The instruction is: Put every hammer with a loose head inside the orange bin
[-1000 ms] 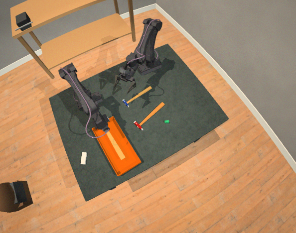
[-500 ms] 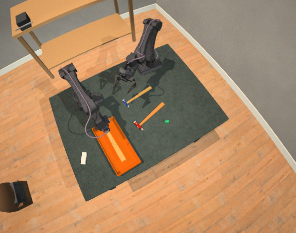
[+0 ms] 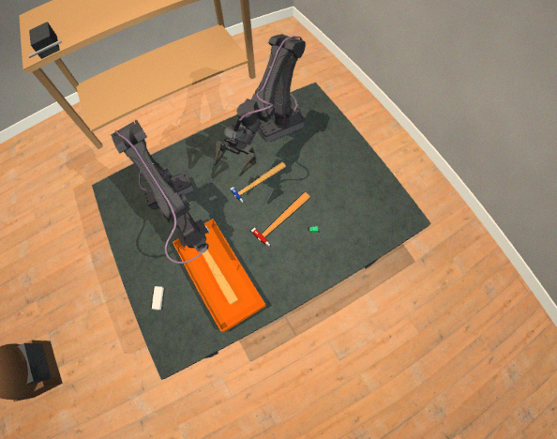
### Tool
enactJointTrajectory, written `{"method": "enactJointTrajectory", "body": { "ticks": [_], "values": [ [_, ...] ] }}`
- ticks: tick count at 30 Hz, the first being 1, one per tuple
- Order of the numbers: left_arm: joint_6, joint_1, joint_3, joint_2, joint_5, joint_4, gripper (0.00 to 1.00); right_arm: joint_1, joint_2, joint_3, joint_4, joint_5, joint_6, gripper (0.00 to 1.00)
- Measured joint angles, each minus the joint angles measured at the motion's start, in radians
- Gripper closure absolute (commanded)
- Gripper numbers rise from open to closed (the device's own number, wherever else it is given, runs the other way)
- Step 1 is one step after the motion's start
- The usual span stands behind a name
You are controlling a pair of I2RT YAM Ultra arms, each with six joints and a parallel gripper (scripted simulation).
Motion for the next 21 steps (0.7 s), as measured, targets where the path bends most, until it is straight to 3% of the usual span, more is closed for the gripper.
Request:
{"method": "enactJointTrajectory", "body": {
  "ticks": [21],
  "values": [
    [0.0, 0.0, 0.0, 0.0, 0.0, 0.0, 0.0, 0.0, 0.032, -0.037, 0.089, 0.0, 0.0, 0.85]
  ]
}}
